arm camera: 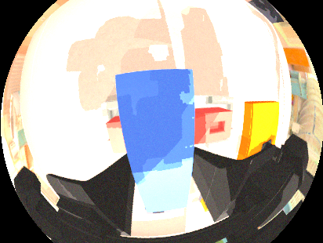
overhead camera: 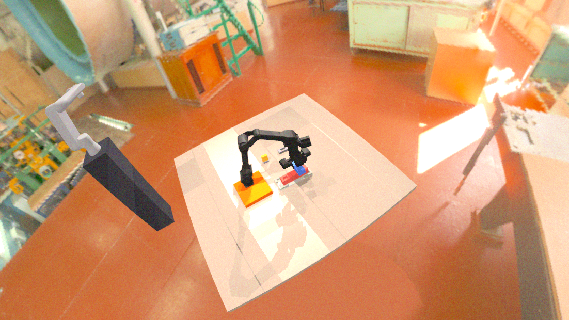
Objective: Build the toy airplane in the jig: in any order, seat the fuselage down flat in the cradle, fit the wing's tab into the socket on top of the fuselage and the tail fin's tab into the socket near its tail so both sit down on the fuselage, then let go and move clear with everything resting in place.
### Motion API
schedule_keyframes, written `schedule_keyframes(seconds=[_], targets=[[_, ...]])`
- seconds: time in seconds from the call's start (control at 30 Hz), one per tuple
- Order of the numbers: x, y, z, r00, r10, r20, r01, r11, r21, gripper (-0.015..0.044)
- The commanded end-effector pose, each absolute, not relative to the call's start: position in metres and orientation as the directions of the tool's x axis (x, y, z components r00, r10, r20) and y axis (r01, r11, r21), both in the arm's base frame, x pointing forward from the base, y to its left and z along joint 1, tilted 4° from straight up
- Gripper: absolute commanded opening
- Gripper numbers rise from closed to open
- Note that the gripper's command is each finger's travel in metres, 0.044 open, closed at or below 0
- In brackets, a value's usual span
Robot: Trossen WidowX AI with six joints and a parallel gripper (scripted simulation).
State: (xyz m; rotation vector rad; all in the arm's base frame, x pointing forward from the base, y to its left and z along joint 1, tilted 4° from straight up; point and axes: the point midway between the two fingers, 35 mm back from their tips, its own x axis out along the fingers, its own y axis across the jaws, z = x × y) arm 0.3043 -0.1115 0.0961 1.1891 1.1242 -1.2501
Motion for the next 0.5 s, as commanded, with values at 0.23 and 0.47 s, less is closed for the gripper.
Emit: schedule_keyframes(seconds=[0.23,0.47], targets=[[0.303,-0.113,0.077,0.012,-0.074,-0.997,0.999,-0.032,0.014,0.0197],[0.302,-0.114,0.07,0.012,-0.074,-0.997,0.999,-0.032,0.014,0.0197]])
